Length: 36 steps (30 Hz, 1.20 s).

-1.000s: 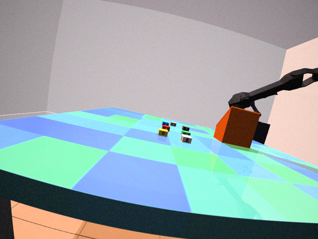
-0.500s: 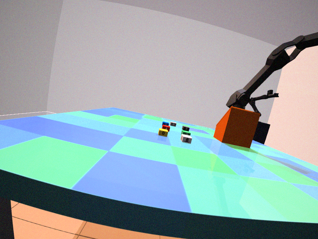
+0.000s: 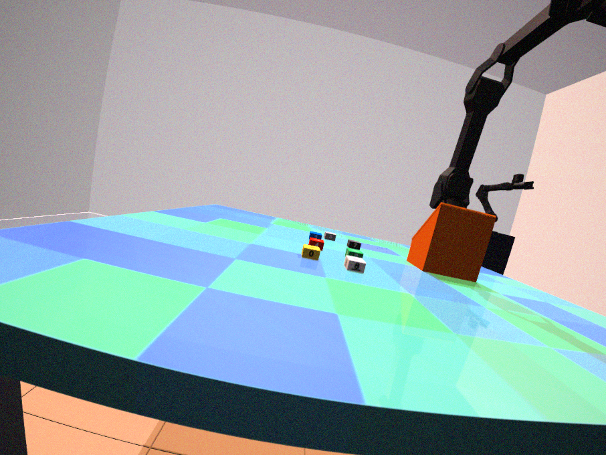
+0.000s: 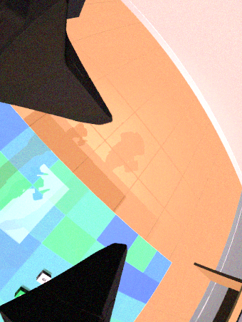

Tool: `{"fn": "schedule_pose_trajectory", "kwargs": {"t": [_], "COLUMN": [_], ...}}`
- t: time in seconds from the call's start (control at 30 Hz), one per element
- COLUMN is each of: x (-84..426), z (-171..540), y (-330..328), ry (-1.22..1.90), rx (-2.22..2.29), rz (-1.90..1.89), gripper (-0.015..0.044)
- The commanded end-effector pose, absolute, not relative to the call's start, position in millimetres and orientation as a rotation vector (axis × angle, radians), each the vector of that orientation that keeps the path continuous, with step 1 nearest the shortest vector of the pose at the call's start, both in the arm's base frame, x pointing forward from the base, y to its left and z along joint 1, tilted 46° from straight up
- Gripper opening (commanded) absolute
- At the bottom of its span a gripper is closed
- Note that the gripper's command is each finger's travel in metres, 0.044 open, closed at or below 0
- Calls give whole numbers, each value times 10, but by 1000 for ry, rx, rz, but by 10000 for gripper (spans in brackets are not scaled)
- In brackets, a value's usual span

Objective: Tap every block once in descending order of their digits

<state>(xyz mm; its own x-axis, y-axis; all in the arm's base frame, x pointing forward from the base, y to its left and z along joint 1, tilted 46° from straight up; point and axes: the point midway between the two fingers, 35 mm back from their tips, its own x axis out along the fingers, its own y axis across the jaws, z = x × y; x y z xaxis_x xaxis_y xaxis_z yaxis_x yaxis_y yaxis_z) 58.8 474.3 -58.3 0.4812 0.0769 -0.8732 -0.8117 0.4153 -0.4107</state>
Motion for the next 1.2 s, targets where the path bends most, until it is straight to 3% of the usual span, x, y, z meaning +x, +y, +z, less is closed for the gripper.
{"fn": "schedule_pose_trajectory", "kwargs": {"t": [0.0,0.33,0.63,0.9,1.17], "x": [1221,2417,3154,3440,3309], "z": [-387,73,466,795,1097], "y": [4456,3587,2471,1306,103], "ry": [938,1028,1127,1233,1358], "rx": [-979,-926,-874,-818,-747], "rz": [542,281,39,-183,-410], "gripper": [400,400,400,400,400]}}
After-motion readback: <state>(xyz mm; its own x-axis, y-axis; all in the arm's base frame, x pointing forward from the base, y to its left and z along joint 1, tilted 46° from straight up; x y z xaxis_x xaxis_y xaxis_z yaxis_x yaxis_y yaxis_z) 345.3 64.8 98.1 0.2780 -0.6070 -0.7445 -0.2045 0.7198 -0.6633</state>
